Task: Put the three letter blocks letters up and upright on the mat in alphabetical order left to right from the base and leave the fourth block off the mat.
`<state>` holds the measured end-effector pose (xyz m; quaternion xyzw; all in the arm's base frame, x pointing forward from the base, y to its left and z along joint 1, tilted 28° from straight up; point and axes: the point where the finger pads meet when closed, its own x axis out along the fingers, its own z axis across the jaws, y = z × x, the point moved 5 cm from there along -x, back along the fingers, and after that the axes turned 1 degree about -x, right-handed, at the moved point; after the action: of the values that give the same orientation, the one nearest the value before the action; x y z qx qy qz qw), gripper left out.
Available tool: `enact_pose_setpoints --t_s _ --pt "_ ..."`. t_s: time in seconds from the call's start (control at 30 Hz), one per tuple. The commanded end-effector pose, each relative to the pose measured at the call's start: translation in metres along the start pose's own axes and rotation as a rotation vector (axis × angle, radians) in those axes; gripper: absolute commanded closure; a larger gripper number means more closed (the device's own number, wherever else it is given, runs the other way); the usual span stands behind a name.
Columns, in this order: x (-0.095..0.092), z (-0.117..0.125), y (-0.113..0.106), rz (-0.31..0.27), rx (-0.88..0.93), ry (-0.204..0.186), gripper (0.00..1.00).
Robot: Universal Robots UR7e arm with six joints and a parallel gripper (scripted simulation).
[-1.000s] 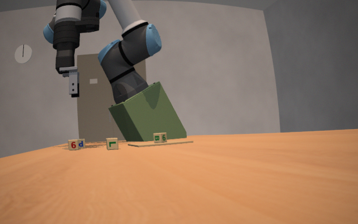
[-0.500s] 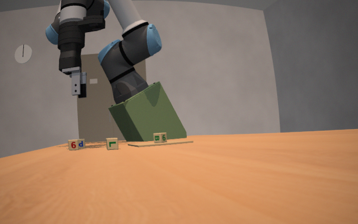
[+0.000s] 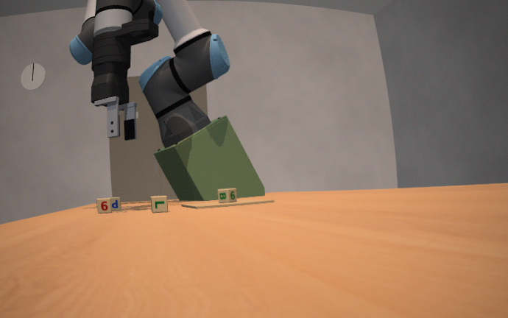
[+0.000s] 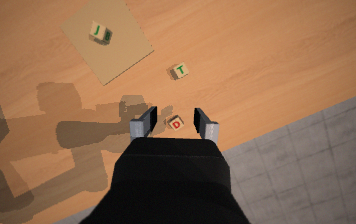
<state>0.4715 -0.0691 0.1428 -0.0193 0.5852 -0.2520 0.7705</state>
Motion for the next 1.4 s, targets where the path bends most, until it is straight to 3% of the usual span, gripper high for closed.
enact_pose_setpoints --t_s 0.0,1.37 --pt "0.003 -0.001 0.009 0.001 0.14 0.002 0.0" --pt "0.015 -0.01 0.048 0.001 0.97 0.008 0.0"
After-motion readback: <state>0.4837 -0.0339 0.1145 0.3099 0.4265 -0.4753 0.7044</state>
